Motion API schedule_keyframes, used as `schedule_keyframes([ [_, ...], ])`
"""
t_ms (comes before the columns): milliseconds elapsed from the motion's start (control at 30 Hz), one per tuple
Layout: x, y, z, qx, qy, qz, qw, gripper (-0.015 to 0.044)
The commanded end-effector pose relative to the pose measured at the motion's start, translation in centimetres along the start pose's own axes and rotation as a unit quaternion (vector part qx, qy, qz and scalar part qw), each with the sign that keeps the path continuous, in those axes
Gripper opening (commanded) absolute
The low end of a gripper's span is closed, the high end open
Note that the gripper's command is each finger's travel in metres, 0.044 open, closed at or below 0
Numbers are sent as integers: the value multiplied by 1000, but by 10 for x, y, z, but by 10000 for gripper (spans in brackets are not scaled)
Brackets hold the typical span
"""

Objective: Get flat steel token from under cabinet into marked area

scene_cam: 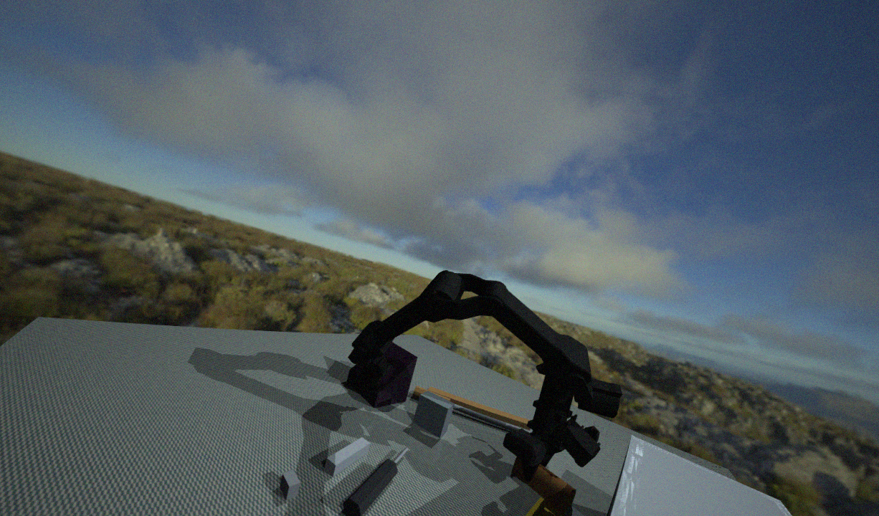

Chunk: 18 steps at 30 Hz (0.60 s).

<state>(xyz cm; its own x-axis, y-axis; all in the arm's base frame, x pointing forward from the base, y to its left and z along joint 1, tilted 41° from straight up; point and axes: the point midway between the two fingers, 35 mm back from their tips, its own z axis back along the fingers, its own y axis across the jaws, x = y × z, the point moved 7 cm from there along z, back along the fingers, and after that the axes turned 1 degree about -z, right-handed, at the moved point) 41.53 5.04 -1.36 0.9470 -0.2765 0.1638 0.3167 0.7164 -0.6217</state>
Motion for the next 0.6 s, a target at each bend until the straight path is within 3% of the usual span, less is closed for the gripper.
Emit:
schedule_keyframes([
  [0,-4,-1,-1,-1,2,-2,1000,0],
  [567,-20,0,-1,-1,2,-2,1000,0],
])
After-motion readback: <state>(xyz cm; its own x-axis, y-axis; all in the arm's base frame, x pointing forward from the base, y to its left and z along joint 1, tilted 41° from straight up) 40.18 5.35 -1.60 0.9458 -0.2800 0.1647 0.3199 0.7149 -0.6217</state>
